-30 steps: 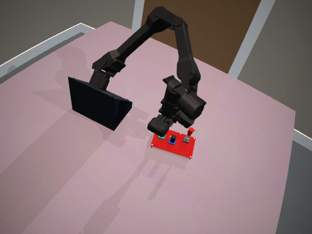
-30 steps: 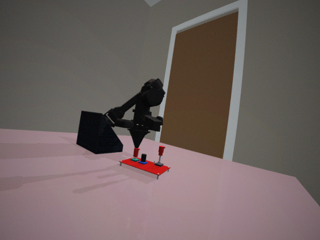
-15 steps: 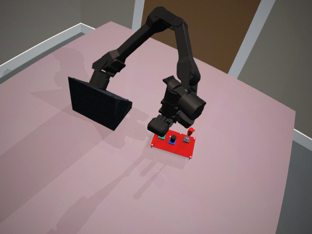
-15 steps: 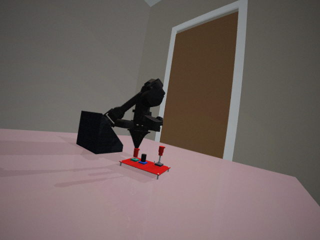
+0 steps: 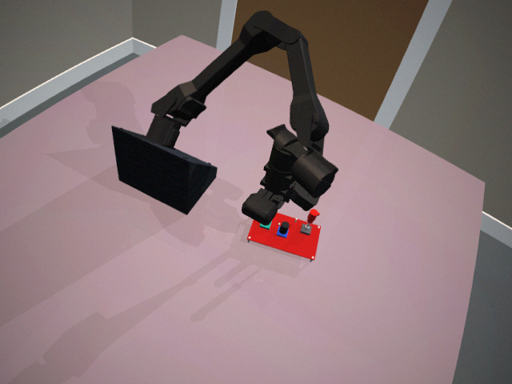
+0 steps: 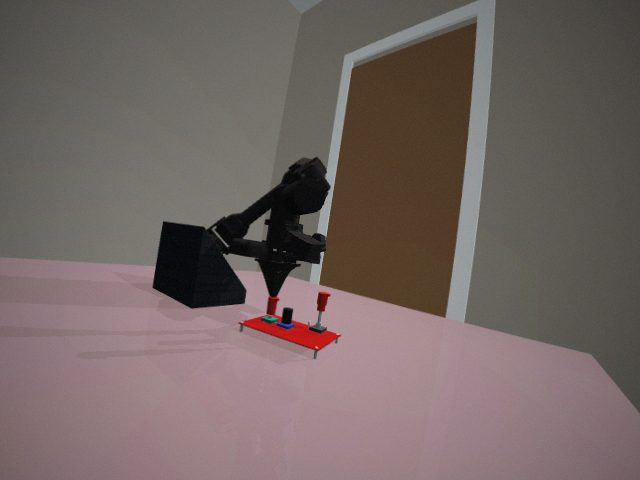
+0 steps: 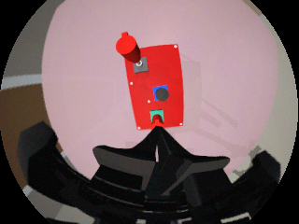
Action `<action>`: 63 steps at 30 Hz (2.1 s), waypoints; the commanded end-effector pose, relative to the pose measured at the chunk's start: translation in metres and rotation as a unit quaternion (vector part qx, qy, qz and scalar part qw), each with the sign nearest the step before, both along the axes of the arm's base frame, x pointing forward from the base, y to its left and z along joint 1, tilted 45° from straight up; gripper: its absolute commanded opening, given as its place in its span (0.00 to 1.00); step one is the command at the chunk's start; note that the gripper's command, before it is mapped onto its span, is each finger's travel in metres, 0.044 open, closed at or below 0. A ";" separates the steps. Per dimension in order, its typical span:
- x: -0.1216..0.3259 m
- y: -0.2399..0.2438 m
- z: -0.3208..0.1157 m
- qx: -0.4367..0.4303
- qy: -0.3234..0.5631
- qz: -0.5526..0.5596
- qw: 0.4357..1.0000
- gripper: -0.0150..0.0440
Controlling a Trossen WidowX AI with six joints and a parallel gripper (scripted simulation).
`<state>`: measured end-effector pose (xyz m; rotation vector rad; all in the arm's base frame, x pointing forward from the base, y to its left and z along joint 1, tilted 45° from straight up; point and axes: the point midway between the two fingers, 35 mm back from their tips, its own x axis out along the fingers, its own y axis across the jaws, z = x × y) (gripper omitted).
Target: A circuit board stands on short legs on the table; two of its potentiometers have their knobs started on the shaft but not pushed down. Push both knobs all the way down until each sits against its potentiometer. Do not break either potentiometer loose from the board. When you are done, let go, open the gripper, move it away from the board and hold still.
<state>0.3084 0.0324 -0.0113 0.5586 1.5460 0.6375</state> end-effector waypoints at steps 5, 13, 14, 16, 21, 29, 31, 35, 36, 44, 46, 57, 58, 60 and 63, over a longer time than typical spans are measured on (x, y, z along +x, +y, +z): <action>0.001 0.010 -0.007 0.004 -0.001 0.010 1.000 0.25; 0.001 0.010 -0.007 0.004 -0.001 0.010 1.000 0.25; 0.001 0.010 -0.007 0.004 -0.001 0.010 1.000 0.25; 0.001 0.010 -0.007 0.004 -0.001 0.010 1.000 0.25; 0.001 0.010 -0.007 0.004 -0.001 0.010 1.000 0.25; 0.001 0.010 -0.007 0.004 -0.001 0.010 1.000 0.25; 0.001 0.010 -0.007 0.004 -0.001 0.010 1.000 0.25; 0.001 0.011 -0.008 0.004 -0.001 0.010 1.000 0.25; 0.001 0.011 -0.008 0.004 -0.001 0.010 1.000 0.25; 0.001 0.011 -0.008 0.004 -0.001 0.010 1.000 0.25; 0.001 0.011 -0.008 0.004 -0.001 0.010 1.000 0.25; 0.002 0.002 0.001 0.004 -0.002 0.010 1.000 0.25; 0.003 0.001 0.002 0.004 -0.002 0.010 1.000 0.25; 0.003 -0.002 0.005 0.004 -0.002 0.010 1.000 0.25; 0.003 -0.005 0.008 0.003 -0.001 0.010 1.000 0.25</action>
